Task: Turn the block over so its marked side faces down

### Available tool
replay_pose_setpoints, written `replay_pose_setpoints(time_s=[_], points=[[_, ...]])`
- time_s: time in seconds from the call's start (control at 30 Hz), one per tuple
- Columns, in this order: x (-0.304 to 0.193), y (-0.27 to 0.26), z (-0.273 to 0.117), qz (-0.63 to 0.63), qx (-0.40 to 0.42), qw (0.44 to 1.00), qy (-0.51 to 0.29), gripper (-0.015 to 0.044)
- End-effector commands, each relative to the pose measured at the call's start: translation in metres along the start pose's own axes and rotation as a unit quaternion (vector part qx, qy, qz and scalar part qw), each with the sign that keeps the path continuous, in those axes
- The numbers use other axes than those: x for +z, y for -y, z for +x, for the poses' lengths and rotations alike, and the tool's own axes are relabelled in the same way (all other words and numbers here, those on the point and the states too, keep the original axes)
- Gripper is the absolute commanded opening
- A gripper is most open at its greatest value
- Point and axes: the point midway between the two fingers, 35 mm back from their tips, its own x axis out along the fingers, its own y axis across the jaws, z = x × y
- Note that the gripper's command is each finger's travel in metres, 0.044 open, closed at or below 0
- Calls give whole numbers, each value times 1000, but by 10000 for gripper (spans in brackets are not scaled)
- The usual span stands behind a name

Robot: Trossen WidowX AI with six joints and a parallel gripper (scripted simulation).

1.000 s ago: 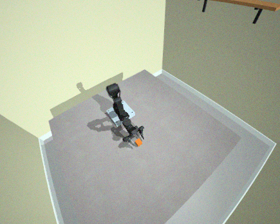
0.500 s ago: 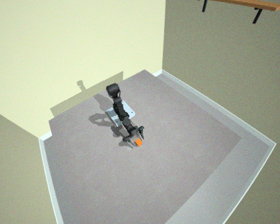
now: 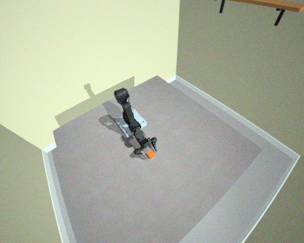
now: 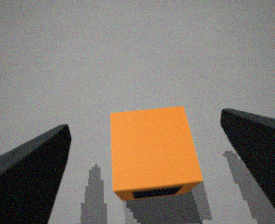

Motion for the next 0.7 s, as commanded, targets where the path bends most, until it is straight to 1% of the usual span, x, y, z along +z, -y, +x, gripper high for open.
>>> replay_pose_setpoints(time_s=[0.0, 0.1, 0.2, 0.27, 0.33, 0.67], points=[[17, 2, -4, -2, -4, 998, -60, 440], [26, 2, -18, 2, -4, 994, -112, 440], [35, 0, -41, 5, -4, 987, -162, 440], [39, -1, -54, 0, -4, 983, -183, 440], [42, -2, -59, -4, -3, 982, -189, 440], [42, -2, -59, -4, -3, 982, -189, 440]])
